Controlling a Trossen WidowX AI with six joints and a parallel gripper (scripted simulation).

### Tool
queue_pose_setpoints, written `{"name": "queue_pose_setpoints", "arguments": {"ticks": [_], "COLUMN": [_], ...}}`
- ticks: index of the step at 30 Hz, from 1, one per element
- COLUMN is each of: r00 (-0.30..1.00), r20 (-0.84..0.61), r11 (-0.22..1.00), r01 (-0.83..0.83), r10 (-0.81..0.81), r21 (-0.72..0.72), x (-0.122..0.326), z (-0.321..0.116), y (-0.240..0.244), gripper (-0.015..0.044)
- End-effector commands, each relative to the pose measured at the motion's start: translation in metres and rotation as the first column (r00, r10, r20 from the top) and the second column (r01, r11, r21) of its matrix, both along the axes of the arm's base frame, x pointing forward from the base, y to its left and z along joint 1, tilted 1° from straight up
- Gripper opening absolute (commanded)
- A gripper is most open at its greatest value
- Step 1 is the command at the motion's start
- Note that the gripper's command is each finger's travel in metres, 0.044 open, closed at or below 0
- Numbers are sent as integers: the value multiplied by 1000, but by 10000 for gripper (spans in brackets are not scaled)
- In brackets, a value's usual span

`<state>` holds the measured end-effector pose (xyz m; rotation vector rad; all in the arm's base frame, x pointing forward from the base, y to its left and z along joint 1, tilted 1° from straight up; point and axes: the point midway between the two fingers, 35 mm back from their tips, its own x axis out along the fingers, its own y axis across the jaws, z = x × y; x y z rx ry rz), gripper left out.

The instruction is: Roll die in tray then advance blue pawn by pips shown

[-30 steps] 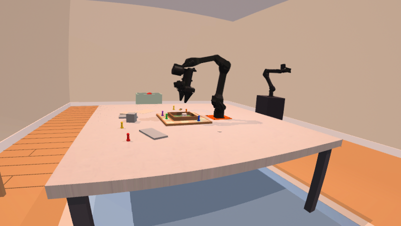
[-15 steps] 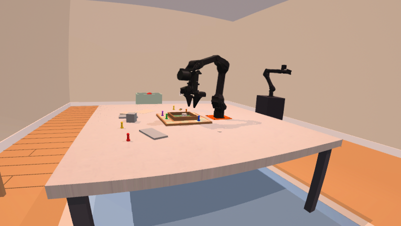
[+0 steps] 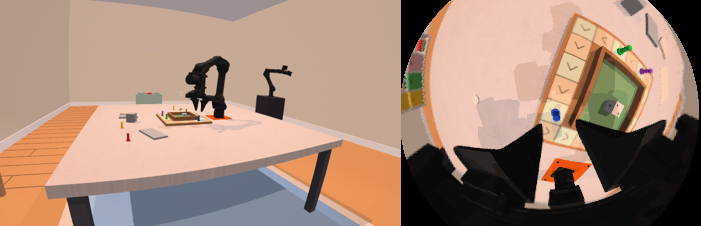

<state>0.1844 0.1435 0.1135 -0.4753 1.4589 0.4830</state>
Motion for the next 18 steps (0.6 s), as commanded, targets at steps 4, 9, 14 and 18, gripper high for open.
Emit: {"name": "queue_pose_setpoints", "arguments": {"ticks": [4,9,14,18], "r00": [1000,1000,1000,1000], "r20": [-8,-8,-8,-8], "r11": [1000,1000,1000,1000], "r01": [2,2,2,2], "r10": [-2,-2,-2,-2], "r21": [-10,-10,-10,-10], "x": [-2,-2,-1,-1], "z": [-12,-19,-27,-34], "y": [-1,-1,0,0], "gripper": [200,200,200,200]}}
